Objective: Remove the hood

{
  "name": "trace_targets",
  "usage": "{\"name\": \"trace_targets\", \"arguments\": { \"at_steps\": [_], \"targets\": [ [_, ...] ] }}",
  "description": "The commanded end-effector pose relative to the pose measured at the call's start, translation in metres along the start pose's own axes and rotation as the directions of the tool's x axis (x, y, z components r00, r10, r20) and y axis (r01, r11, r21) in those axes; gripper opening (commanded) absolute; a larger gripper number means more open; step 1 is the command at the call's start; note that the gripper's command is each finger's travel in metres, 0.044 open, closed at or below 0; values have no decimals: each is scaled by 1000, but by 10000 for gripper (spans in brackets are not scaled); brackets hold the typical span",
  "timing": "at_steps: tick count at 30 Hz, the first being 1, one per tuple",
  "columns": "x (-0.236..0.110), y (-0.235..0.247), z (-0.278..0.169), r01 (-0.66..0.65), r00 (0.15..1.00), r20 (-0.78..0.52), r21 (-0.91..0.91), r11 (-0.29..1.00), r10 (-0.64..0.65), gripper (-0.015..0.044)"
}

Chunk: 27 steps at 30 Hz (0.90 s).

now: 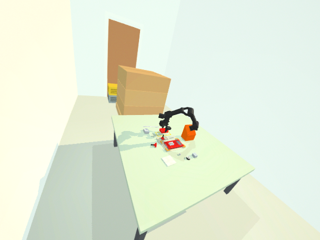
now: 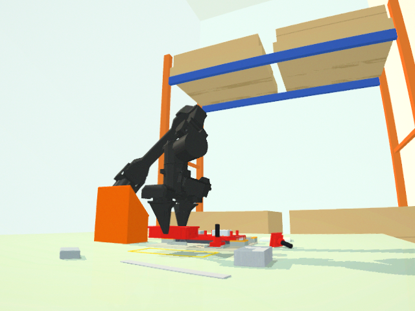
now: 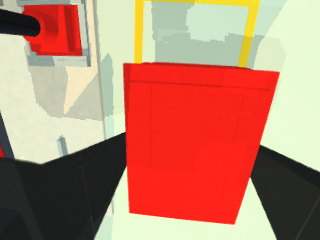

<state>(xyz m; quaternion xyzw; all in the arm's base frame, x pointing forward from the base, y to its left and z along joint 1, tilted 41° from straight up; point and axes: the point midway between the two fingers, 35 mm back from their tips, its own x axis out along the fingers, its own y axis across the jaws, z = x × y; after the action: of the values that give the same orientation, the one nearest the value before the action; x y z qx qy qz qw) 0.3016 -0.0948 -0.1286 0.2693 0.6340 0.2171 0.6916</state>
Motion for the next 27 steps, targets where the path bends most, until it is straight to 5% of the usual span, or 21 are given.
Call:
{"name": "trace_targets", "arguments": {
  "at_steps": [1,27],
  "targets": [
    [4,1,-1,-6,1000,-1,5,1000,6,0],
    [15,2,-2,-7,1000,-1,5,1000,7,0]
  ]
}}
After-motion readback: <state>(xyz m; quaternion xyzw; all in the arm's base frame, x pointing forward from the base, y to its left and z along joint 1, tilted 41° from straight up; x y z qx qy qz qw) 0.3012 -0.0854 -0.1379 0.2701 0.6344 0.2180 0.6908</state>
